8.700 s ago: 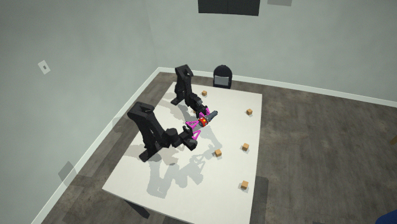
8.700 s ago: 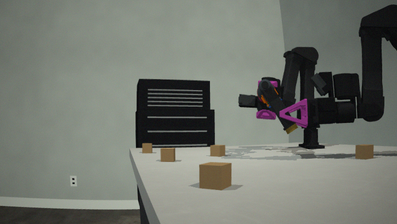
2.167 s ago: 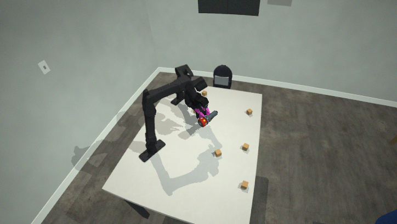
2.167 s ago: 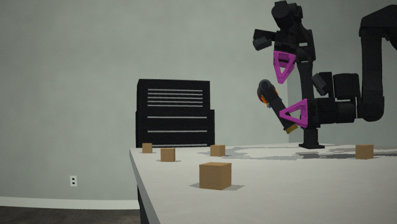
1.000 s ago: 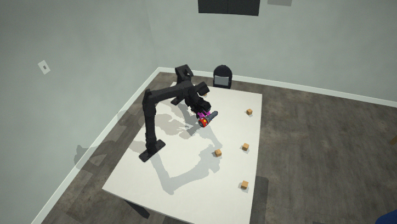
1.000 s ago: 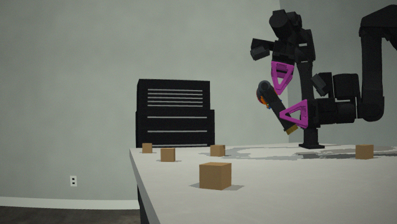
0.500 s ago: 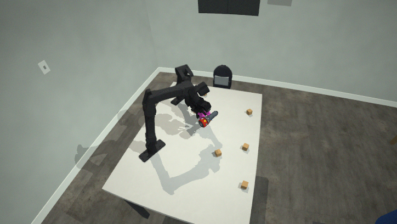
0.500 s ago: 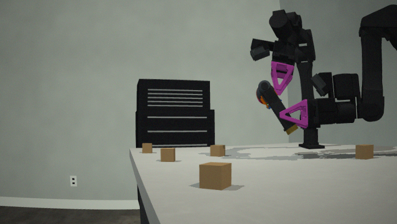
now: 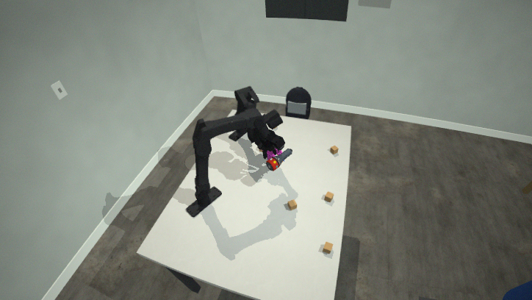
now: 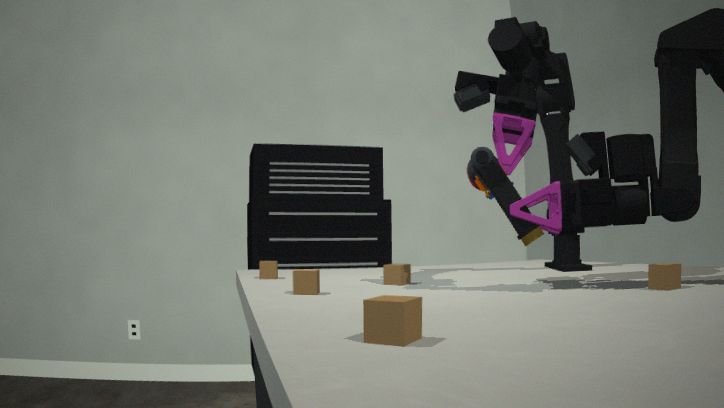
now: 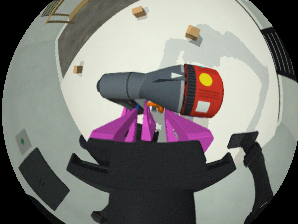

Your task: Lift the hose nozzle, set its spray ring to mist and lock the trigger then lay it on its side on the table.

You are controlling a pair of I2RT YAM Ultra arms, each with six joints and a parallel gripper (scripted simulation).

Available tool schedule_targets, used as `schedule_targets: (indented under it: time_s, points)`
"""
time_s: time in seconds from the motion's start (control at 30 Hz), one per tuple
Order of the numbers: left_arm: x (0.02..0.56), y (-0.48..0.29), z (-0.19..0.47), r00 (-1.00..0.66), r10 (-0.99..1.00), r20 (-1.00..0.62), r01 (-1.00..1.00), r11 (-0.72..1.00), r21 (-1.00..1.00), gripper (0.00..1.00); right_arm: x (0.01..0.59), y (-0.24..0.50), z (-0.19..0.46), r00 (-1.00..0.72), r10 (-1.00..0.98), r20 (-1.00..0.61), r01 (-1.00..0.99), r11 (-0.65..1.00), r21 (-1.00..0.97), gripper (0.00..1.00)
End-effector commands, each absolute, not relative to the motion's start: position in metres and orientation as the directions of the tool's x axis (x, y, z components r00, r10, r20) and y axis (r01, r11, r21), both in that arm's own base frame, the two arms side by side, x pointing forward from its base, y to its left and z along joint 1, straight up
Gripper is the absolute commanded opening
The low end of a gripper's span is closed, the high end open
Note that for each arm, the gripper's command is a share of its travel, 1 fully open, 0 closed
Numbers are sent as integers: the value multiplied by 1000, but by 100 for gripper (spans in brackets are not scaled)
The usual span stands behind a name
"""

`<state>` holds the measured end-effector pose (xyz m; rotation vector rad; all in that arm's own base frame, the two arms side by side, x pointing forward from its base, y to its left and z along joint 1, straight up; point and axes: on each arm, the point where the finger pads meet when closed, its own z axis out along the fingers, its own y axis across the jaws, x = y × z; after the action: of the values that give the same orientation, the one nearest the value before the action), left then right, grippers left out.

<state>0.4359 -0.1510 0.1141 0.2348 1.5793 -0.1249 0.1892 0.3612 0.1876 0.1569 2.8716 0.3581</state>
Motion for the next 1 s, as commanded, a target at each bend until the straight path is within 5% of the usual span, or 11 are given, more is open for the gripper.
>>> schedule_targets:
  time_s: [0.0, 0.97]
  points:
    - [443, -160, 175, 176, -18, -984, 240, 970, 25, 35, 201, 371, 209, -952, 156, -263, 65, 944, 323, 38]
    - [443, -160, 176, 178, -16, -984, 239, 971, 27, 35, 196, 398, 207, -959, 109, -263, 16, 943, 331, 38]
